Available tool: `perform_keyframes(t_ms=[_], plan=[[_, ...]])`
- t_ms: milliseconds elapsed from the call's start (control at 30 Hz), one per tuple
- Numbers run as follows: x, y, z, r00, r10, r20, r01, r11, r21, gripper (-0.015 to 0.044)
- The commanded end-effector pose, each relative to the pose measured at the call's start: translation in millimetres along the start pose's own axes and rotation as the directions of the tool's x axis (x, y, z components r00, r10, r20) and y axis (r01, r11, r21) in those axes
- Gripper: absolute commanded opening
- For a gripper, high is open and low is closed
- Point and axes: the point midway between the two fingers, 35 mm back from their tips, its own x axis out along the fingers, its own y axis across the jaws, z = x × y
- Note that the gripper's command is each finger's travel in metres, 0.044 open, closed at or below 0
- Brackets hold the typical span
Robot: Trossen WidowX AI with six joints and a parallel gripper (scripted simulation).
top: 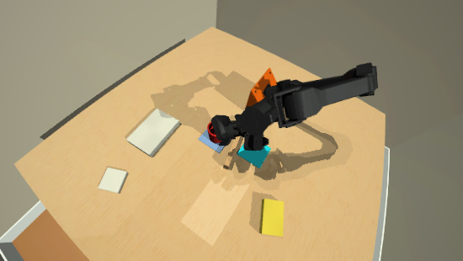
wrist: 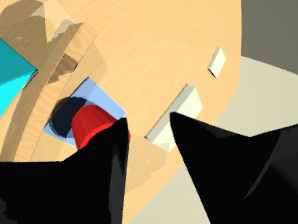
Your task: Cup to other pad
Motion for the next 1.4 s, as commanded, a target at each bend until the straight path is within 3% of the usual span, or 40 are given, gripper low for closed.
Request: perform_keyframes(t_ms=[0, 167, 1367], plan=[[26, 30, -59, 0.917, 0.393, 0.072, -0.389, 0.919, -0.064, 0.0148], [29, 48, -80, 0.828, 0.529, 0.187, -0.521, 0.848, -0.093, 0.0148], [60, 67, -74, 0.828, 0.528, 0.187, -0.52, 0.849, -0.093, 0.0148]])
